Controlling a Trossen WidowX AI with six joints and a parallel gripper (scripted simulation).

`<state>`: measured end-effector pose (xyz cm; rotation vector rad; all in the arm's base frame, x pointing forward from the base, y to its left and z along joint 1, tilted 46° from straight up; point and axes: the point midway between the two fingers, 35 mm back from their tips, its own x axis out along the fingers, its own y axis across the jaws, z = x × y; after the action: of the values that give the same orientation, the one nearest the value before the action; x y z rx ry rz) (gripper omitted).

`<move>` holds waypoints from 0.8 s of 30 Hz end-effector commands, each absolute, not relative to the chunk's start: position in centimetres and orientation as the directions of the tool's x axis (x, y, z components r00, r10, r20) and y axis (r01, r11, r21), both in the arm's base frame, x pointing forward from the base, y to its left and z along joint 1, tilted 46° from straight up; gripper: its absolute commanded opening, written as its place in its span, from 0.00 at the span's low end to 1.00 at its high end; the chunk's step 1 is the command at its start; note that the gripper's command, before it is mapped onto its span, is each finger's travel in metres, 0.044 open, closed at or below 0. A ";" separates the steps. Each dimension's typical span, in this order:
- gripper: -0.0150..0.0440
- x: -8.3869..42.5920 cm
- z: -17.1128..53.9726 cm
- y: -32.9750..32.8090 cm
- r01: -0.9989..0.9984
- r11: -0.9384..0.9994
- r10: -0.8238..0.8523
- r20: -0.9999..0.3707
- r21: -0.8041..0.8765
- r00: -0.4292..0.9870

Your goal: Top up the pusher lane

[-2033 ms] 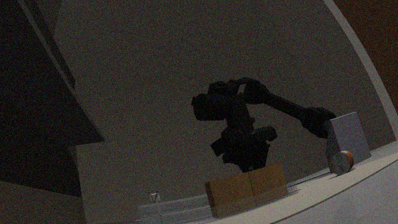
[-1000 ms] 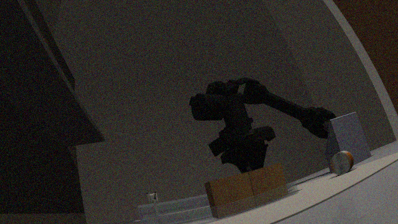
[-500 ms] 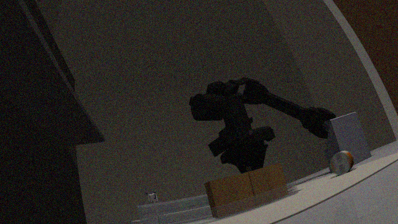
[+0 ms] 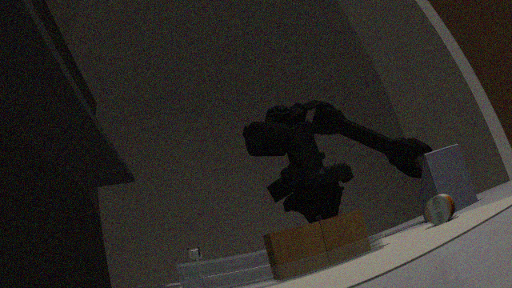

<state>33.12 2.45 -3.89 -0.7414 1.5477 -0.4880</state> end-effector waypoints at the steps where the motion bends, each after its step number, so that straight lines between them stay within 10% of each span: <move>1: 0.25 33.5 -4.0 2.3 -0.163 0.695 -0.708 -0.706 -0.700 0.013; 24: 0.25 33.5 -4.6 1.7 -0.163 0.695 -0.708 -0.706 -0.700 0.014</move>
<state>33.13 1.81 -4.48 -0.7423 1.5460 -0.4893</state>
